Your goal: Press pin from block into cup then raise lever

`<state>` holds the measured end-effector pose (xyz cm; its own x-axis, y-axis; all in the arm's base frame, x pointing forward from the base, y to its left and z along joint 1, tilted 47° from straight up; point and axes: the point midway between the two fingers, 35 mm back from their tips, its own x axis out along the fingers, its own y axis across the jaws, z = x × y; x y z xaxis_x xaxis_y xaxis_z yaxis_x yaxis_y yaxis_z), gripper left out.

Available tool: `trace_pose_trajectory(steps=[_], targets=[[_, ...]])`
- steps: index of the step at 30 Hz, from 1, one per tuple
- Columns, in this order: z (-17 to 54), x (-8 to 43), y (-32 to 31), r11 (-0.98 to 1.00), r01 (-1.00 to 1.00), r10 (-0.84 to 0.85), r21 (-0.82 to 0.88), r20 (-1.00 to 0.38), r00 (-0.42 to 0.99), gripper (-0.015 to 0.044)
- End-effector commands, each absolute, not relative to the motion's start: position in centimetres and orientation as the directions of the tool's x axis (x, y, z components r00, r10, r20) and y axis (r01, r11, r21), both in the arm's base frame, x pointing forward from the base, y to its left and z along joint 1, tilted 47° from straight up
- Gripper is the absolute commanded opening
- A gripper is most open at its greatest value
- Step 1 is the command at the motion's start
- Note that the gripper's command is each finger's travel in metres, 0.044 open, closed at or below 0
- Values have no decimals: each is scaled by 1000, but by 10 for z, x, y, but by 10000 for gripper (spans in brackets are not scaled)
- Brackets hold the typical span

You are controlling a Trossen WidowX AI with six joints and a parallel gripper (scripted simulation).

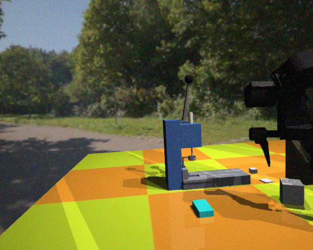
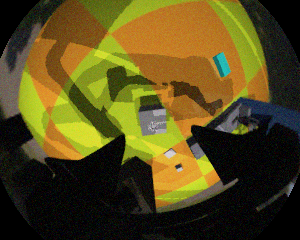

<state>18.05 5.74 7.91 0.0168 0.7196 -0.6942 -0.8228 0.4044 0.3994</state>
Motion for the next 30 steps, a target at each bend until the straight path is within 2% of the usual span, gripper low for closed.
trace_pose_trajectory(steps=[1,30], targets=[[75,179,63,401,-819,726,410,-688,11,440],[40,180,99,403,-819,723,408,-690,12,440]])
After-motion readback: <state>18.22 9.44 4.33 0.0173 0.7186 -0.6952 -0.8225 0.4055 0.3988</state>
